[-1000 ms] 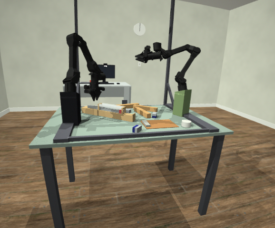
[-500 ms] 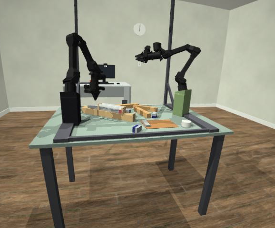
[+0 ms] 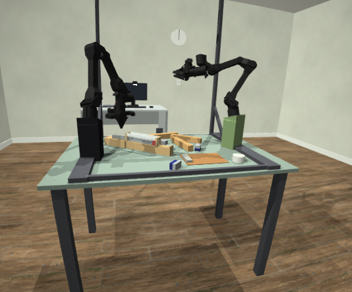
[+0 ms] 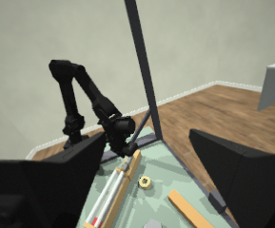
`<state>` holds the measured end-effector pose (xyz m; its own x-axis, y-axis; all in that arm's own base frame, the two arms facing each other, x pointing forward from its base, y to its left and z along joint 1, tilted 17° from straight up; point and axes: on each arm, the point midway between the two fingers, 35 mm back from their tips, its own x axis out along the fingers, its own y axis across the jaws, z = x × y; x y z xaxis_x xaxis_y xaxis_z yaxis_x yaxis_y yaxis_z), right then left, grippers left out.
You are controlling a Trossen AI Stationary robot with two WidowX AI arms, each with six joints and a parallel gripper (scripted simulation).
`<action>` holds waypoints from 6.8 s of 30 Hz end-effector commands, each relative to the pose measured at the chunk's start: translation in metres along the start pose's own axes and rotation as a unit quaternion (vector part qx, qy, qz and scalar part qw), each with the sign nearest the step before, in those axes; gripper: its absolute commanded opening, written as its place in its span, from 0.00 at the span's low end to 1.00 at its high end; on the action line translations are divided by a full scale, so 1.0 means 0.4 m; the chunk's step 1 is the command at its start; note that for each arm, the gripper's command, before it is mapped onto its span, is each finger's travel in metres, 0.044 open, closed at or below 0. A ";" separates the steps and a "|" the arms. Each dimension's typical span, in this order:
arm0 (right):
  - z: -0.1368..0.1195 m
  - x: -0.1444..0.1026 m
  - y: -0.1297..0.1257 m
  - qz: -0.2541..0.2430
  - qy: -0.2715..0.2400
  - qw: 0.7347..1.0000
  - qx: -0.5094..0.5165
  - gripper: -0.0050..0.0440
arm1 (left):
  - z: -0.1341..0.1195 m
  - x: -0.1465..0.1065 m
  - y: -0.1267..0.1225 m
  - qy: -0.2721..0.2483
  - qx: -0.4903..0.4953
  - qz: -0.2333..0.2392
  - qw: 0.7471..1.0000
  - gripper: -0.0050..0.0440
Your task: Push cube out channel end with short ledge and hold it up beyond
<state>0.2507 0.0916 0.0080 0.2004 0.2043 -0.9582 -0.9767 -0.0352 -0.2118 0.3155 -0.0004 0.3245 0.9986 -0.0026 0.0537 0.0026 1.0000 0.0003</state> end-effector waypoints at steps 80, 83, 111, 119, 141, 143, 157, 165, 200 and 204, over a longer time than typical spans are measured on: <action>0.176 0.017 0.026 -0.101 0.040 0.472 0.875 0.10 | 0.016 -0.003 0.000 -0.009 0.001 0.001 1.000 0.92; 0.184 0.017 0.028 -0.107 0.035 0.434 0.894 0.10 | 0.016 -0.003 0.000 -0.009 0.001 0.001 1.000 0.92; 0.243 0.017 0.051 -0.140 -0.024 0.110 0.984 0.10 | 0.016 -0.003 0.000 -0.009 0.001 0.001 1.000 0.92; 0.241 0.017 0.051 -0.140 -0.023 0.109 0.984 0.10 | 0.016 -0.003 0.000 -0.009 0.001 0.001 1.000 0.92; 0.240 0.077 0.053 -0.139 -0.021 0.115 0.983 0.10 | 0.016 -0.003 0.000 -0.009 0.001 0.001 1.000 0.92; 0.239 0.084 0.054 -0.139 -0.020 0.115 0.983 0.10 | 0.016 -0.003 0.000 -0.009 0.001 0.001 1.000 0.92; 0.238 0.122 0.055 -0.139 -0.019 0.115 0.983 0.10 | 0.016 -0.003 0.000 -0.009 0.001 0.001 1.000 0.92; 0.238 0.147 0.056 -0.138 -0.019 0.115 0.984 0.10 | 0.016 -0.003 0.000 -0.009 0.001 0.001 1.000 0.92; 0.176 0.141 0.038 -0.138 -0.023 0.113 0.984 0.10 | 0.016 -0.003 0.000 -0.009 0.001 0.001 1.000 0.92; 0.179 0.141 0.038 -0.137 -0.023 0.113 0.984 0.10 | 0.016 -0.003 0.000 -0.009 0.001 0.001 1.000 0.92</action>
<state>0.2377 0.1723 -0.0424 0.2691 -0.0743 -0.9603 0.9350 0.2594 0.2419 0.3155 -0.0004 0.3245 0.9986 -0.0026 0.0537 0.0026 1.0000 0.0003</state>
